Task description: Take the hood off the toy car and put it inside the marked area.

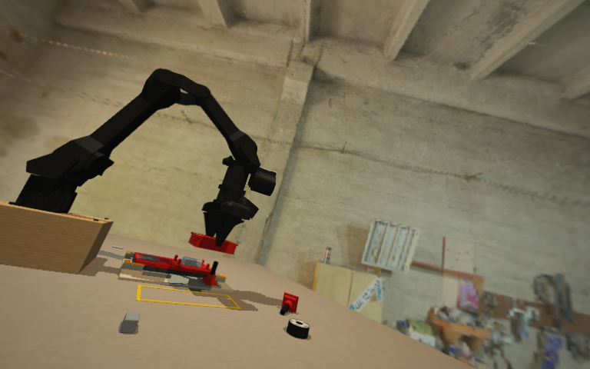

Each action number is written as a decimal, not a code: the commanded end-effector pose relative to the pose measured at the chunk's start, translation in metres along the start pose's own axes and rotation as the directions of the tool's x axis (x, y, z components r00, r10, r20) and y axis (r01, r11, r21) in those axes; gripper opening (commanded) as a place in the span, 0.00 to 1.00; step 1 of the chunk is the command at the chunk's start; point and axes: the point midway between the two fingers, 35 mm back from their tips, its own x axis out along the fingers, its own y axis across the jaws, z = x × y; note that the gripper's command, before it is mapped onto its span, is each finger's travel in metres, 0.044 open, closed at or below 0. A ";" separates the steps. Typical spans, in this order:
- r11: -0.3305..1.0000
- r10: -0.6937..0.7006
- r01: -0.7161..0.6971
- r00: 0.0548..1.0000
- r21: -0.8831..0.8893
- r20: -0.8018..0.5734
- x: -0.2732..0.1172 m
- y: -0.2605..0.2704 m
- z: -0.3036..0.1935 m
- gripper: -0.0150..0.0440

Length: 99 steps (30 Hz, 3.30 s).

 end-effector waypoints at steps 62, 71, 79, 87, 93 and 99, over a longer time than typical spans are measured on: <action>1.000 -0.011 0.011 1.000 0.003 -0.008 0.026 -0.056 -0.023 0.25; 1.000 -0.011 0.011 1.000 0.003 -0.008 0.032 -0.056 -0.023 0.25; 1.000 -0.011 0.011 1.000 0.003 -0.008 0.037 -0.056 -0.023 0.25; 1.000 -0.011 0.011 1.000 0.003 -0.008 0.042 -0.056 -0.023 0.25; 1.000 -0.011 0.011 1.000 0.003 -0.008 0.046 -0.056 -0.023 0.25; 1.000 -0.011 0.011 1.000 0.003 -0.008 0.050 -0.056 -0.024 0.25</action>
